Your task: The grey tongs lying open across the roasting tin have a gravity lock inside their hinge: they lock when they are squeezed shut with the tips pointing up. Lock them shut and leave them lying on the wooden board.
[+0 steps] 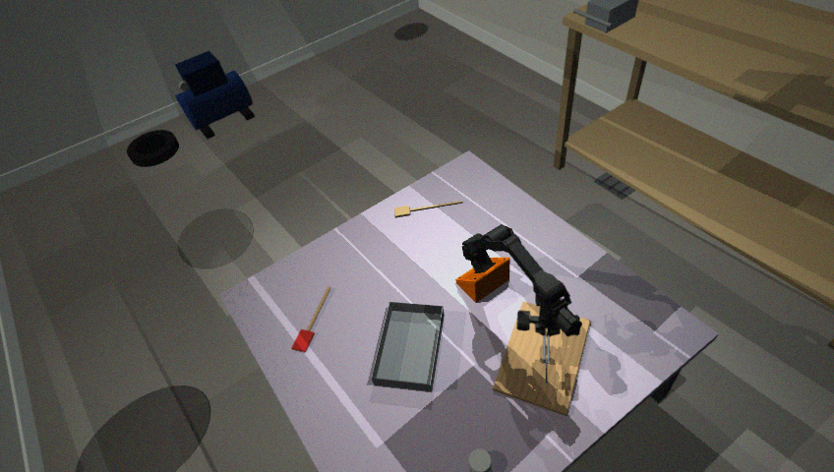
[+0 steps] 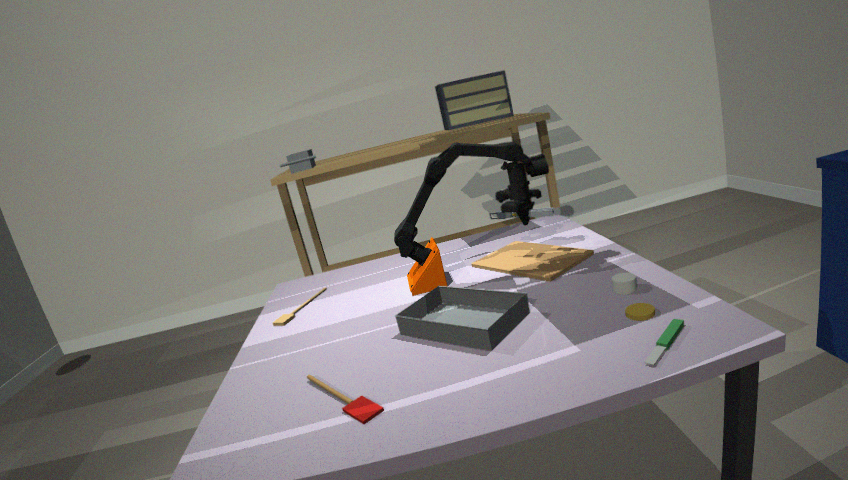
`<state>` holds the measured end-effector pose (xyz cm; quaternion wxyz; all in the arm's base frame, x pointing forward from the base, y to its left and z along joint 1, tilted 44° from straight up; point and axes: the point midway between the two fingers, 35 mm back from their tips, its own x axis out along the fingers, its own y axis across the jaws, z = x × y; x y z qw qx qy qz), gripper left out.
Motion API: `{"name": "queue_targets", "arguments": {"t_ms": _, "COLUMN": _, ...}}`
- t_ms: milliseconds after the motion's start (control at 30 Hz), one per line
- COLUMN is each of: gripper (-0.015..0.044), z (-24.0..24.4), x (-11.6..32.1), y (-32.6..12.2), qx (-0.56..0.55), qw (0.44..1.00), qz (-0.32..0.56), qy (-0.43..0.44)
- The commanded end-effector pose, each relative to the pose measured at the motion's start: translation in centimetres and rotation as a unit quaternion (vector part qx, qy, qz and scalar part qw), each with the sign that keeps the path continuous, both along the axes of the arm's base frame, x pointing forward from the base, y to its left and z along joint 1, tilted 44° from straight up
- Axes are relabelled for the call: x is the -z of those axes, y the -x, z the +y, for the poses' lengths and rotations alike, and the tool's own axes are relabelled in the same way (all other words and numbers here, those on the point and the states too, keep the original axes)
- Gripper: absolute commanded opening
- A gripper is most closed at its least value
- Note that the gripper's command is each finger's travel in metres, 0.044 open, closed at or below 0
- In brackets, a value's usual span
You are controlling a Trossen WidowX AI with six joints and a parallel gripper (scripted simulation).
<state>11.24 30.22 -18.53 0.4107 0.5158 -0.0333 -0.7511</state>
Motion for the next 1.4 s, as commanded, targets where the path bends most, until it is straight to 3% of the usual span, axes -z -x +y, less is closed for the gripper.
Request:
{"name": "queue_targets", "arguments": {"t_ms": 0, "gripper": -0.0150, "z": -0.3, "x": 0.5, "y": 0.0, "qx": -0.002, "qw": 1.000, "qz": 0.001, "qy": -0.001}}
{"name": "queue_targets", "arguments": {"t_ms": 1367, "gripper": -0.0150, "z": -4.9, "x": 5.4, "y": 0.9, "qx": -0.002, "qw": 1.000, "qz": 0.001, "qy": 0.000}}
